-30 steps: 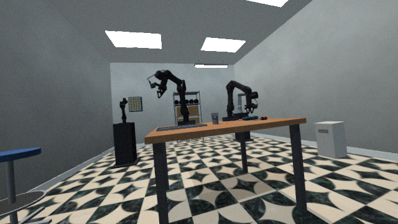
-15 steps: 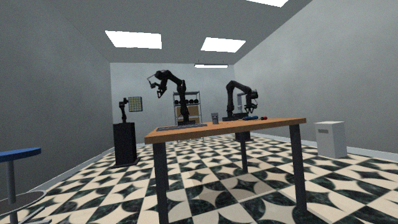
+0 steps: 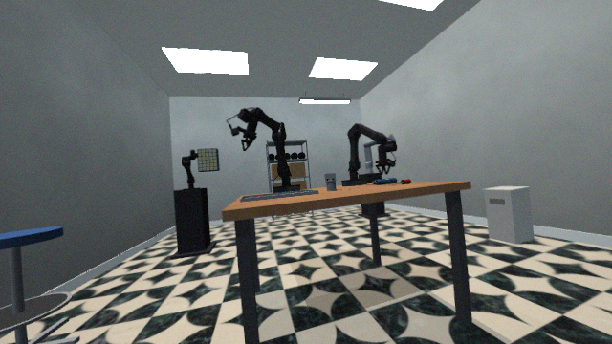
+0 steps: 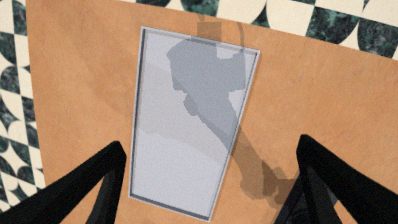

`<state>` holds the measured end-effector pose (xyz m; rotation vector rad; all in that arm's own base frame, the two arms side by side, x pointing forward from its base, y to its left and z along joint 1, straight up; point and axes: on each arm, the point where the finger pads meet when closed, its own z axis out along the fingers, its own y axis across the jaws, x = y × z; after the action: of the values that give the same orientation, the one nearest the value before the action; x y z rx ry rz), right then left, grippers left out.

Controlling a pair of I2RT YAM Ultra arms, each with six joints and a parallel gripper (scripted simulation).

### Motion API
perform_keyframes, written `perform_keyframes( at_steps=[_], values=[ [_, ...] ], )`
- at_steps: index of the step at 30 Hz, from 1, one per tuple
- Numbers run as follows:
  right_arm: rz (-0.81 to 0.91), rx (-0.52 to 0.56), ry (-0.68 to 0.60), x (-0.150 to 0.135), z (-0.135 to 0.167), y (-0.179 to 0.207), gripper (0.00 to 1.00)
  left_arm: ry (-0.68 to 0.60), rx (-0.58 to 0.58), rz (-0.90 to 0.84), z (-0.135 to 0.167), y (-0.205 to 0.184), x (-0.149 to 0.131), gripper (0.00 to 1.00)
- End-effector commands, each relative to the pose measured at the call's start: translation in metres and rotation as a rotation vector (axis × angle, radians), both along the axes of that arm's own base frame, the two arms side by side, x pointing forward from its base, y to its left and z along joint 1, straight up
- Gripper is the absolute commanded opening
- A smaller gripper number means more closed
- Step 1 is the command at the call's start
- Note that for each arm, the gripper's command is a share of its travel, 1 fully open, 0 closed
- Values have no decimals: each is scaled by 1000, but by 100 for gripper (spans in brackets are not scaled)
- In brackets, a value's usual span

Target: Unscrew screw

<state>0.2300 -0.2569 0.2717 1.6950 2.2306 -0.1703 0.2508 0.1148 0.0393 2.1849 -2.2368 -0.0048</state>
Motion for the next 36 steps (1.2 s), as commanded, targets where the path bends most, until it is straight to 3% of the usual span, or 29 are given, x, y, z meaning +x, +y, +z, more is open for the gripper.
perform_keyframes(
  at_steps=[1, 16, 17, 33, 34, 36],
  values=[
    [0, -12, -11, 0, 4, 0, 100, -65, 47, -16, 17, 6, 15, 65],
    [0, -12, -11, 0, 4, 0, 100, -68, 49, -24, 17, 6, 15, 65],
    [0, -12, -11, 0, 4, 0, 93, -68, 49, -24, 17, 6, 15, 65],
    [0, -12, -11, 0, 4, 0, 93, -68, 49, -24, 17, 6, 15, 65],
    [0, -12, -11, 0, 4, 0, 86, -68, 49, -24, 17, 6, 15, 65],
    [0, -12, -11, 0, 4, 0, 86, -68, 49, -24, 17, 6, 15, 65]
  ],
)
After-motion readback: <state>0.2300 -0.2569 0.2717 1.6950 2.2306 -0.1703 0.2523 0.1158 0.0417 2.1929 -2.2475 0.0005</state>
